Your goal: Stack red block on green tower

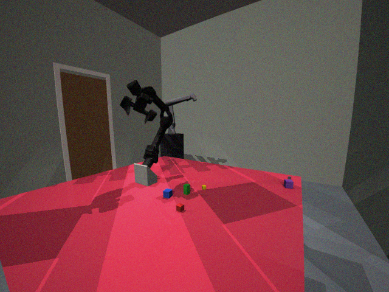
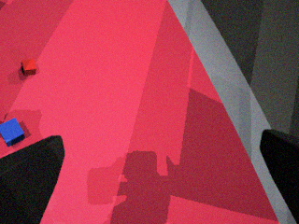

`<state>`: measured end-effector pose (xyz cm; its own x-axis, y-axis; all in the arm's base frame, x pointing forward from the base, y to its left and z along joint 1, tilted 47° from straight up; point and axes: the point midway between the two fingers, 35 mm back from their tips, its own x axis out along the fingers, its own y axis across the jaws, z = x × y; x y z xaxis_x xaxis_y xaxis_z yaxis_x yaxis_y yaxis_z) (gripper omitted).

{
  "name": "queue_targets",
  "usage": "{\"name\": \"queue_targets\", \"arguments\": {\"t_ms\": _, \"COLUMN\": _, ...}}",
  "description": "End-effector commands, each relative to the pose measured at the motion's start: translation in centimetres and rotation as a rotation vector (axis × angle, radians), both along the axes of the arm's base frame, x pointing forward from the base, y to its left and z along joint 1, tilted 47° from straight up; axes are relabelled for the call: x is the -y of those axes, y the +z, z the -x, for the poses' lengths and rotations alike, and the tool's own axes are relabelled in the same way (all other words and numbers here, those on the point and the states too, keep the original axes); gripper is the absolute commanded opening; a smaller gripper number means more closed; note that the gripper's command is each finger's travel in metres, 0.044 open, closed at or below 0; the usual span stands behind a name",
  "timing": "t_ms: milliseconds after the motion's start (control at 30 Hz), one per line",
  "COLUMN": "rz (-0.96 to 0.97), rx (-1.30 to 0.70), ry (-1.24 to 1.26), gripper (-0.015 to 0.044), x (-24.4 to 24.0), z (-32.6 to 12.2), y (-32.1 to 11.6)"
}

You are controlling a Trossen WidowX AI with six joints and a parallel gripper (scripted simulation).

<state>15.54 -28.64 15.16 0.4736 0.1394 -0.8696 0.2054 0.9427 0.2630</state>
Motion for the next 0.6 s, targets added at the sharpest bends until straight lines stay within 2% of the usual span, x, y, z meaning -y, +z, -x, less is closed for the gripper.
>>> {"name": "queue_targets", "arguments": {"t_ms": 0, "rz": -0.054, "rx": -0.003, "ry": 0.052, "gripper": 0.044, "x": -0.3, "z": -2.9, "y": -1.4}}
{"name": "queue_targets", "arguments": {"t_ms": 233, "rz": -0.155, "rx": -0.031, "ry": 0.171, "gripper": 0.044, "x": -2.2, "z": -8.9, "y": -4.4}}
{"name": "queue_targets", "arguments": {"t_ms": 567, "rz": -0.303, "rx": -0.118, "ry": 0.33, "gripper": 0.044, "x": -7.6, "z": -16.1, "y": -9.9}}
